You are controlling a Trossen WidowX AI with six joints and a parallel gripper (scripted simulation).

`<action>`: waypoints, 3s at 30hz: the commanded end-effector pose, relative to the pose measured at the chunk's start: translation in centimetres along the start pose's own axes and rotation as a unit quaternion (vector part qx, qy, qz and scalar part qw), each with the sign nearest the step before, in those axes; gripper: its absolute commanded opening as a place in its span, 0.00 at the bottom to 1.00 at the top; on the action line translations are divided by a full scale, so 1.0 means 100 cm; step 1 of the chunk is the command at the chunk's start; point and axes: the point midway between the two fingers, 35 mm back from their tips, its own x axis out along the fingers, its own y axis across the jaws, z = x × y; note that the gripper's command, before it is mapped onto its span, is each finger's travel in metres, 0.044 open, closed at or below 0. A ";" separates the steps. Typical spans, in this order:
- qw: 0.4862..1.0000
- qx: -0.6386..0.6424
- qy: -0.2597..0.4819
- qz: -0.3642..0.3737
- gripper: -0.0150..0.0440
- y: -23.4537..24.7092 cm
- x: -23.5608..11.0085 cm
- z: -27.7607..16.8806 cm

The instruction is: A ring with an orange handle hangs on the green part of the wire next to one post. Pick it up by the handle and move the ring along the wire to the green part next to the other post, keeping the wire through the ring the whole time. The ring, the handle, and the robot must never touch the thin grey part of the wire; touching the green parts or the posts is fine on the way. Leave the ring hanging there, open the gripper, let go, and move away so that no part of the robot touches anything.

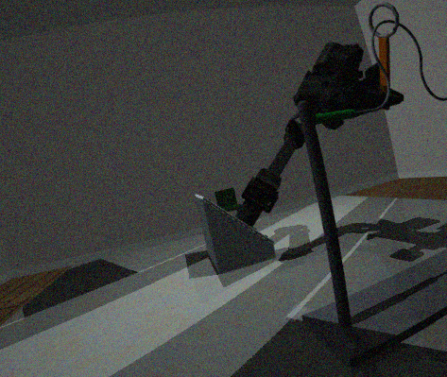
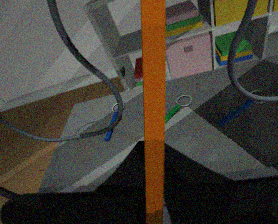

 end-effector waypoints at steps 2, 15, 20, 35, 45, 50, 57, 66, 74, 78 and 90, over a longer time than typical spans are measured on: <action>0.998 0.050 -0.004 0.030 0.00 0.007 0.000 -0.002; 0.982 0.165 -0.019 0.093 0.00 0.022 0.000 0.001; 0.974 0.195 -0.023 0.110 0.00 0.025 -0.001 0.002; 0.955 0.256 -0.031 0.144 0.00 0.032 -0.002 0.005; 0.940 0.297 -0.036 0.166 0.00 0.037 -0.003 0.008; 0.930 0.319 -0.039 0.178 0.00 0.040 -0.003 0.010; 0.914 0.352 -0.043 0.196 0.00 0.043 -0.004 0.012; 0.888 0.399 -0.049 0.222 0.00 0.048 -0.006 0.017; 0.857 0.448 -0.055 0.249 0.00 0.052 -0.009 0.022; 0.838 0.474 -0.058 0.263 0.00 0.054 -0.010 0.025; 0.770 0.554 -0.068 0.307 0.00 0.059 -0.015 0.035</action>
